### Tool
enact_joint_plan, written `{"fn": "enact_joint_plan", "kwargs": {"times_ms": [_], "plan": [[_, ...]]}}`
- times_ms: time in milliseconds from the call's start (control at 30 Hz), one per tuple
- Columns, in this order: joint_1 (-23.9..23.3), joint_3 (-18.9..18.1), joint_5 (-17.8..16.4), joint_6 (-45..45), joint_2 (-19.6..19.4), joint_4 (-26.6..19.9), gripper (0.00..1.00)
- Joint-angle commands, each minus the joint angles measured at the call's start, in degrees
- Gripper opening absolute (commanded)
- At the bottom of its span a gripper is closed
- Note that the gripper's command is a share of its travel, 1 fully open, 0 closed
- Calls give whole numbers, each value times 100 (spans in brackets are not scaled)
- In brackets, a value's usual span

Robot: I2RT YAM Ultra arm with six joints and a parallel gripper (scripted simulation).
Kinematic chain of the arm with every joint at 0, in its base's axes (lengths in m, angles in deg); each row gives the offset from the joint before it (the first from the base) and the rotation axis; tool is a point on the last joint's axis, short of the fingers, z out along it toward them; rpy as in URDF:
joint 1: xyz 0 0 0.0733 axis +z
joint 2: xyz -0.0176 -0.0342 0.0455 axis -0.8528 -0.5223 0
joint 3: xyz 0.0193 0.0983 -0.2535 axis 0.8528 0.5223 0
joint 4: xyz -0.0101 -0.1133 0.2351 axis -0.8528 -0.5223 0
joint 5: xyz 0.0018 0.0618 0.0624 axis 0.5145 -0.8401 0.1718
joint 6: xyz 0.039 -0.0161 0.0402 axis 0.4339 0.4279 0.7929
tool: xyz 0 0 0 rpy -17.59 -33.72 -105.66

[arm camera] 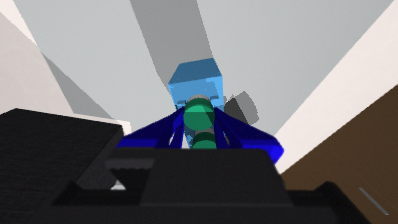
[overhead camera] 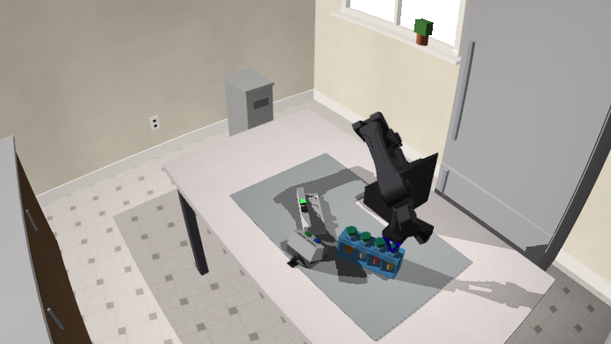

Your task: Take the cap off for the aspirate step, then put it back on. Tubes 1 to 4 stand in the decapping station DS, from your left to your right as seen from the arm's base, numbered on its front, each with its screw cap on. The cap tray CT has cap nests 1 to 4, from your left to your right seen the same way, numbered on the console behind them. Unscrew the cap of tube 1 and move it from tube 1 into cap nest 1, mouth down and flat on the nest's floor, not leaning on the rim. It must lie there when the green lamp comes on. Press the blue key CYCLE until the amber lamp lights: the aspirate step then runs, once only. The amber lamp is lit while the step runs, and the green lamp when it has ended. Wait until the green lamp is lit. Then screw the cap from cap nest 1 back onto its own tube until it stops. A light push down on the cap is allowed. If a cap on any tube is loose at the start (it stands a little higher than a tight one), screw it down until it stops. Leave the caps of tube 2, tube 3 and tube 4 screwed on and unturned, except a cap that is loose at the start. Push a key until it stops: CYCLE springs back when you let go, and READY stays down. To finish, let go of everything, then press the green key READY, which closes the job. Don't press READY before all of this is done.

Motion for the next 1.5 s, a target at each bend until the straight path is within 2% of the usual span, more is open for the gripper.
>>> {"fn": "enact_joint_plan", "kwargs": {"times_ms": [0,267,767,833,1333,1400,1467], "plan": [[30,-16,0,-31,47,4,0],[29,-16,0,-32,47,5,0],[25,-7,3,4261,46,18,0],[25,-7,3,4261,46,18,0],[21,0,6,8555,43,29,0],[21,0,6,8555,43,29,0],[20,2,7,9126,43,31,0]]}}
